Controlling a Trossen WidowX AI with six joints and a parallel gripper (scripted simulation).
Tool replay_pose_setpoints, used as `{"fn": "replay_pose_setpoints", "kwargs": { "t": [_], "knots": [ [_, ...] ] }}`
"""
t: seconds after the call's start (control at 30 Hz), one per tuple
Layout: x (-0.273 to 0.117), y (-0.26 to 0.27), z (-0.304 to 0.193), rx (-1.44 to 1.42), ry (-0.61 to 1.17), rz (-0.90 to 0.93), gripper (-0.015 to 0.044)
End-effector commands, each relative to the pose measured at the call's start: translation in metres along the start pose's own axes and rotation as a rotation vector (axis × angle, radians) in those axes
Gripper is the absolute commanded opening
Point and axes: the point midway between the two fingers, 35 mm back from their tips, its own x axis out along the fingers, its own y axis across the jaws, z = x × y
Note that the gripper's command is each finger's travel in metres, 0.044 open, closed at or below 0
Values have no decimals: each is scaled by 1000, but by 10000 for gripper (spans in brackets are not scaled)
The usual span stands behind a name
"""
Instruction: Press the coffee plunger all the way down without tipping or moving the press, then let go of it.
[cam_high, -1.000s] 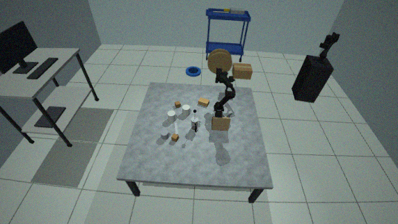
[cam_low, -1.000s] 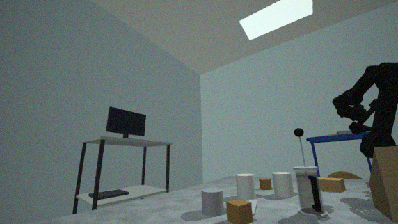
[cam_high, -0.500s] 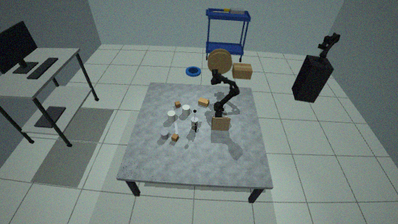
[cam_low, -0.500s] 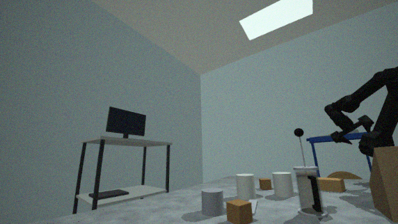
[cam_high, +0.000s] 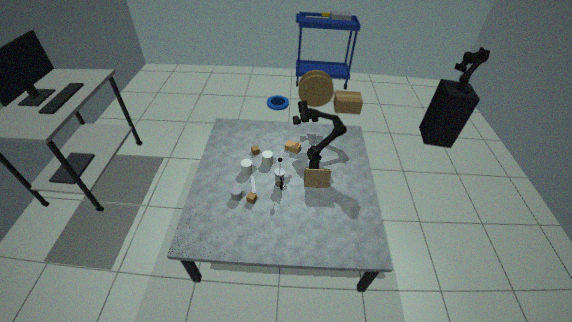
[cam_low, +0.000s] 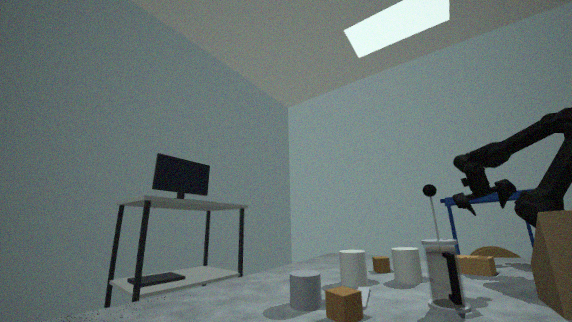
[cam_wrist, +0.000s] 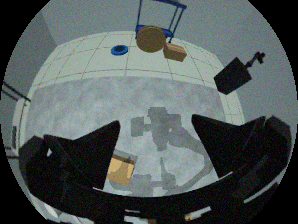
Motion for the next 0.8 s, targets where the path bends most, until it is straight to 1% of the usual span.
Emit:
{"fn": "replay_pose_setpoints", "kwargs": {
  "t": [0.0, 0.2, 0.4, 0.57, 0.77],
  "knots": [
    [-9, 50, -16, -85, 32, 165, 440],
    [-53, 124, -42, -229, 46, 442, 440],
    [-120, 175, -75, -387, 33, 695, 440],
    [-184, 196, -108, -528, -2, 893, 440],
    [-262, 193, -150, -703, -84, 1112, 440]
  ]
}}
